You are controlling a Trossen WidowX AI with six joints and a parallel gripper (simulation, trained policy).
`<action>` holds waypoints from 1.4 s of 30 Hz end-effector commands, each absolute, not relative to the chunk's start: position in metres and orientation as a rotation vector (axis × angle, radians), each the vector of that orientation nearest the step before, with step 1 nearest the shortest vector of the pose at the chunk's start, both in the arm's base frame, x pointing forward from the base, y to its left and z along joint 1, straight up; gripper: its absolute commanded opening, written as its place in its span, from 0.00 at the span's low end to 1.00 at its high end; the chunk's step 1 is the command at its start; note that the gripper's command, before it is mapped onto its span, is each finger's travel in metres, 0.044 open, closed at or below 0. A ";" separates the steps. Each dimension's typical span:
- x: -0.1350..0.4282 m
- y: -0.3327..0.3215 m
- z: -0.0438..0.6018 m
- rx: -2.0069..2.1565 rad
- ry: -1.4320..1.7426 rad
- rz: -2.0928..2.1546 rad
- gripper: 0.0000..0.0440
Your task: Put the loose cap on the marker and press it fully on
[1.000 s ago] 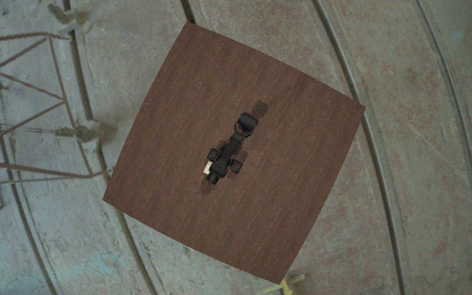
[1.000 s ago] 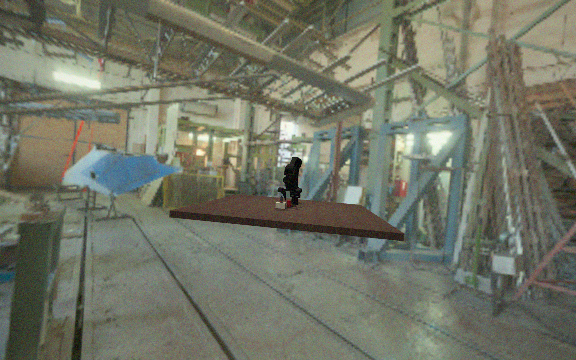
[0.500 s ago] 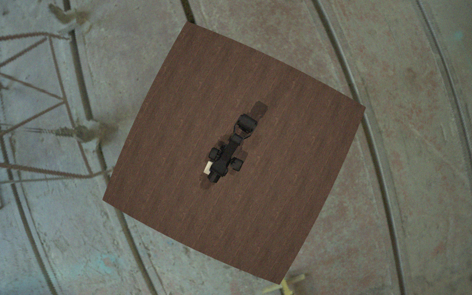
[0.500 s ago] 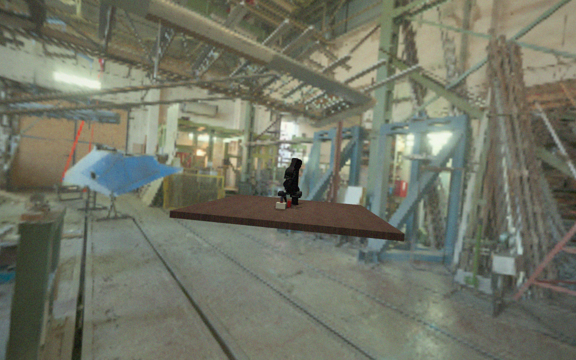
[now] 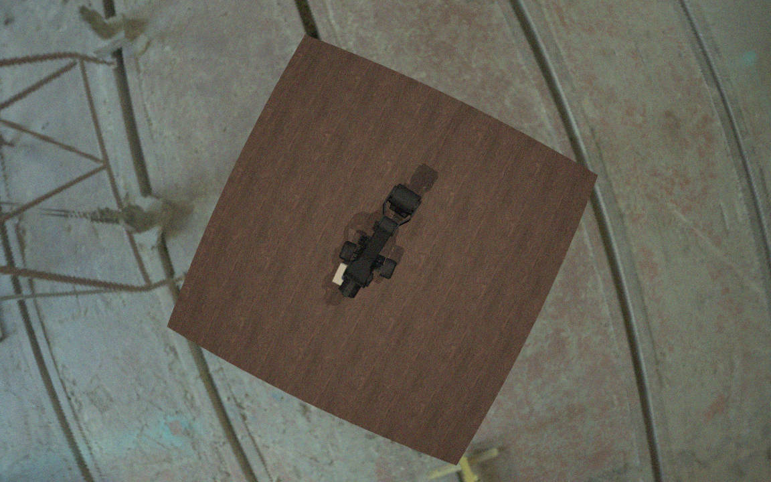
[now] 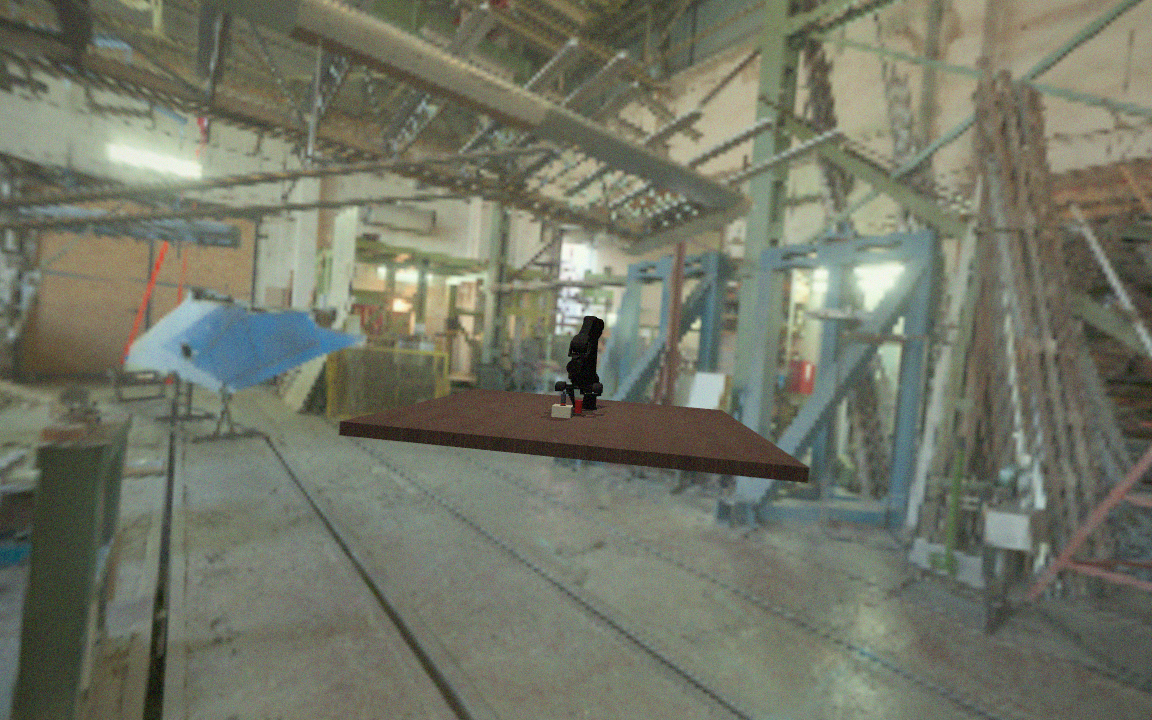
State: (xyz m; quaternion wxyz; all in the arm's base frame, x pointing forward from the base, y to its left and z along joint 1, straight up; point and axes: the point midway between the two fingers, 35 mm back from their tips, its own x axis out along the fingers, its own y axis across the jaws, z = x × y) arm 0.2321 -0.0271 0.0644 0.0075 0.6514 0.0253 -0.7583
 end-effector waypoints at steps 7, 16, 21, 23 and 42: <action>0.252 -0.037 0.095 2.141 0.035 -2.251 0.13; 0.270 -0.049 0.121 2.241 -0.011 -2.177 0.13; 0.280 -0.055 0.134 2.294 -0.038 -2.146 0.13; 0.284 -0.058 0.139 2.313 -0.049 -2.136 0.13; 0.312 -0.074 0.173 2.399 -0.149 -2.131 0.10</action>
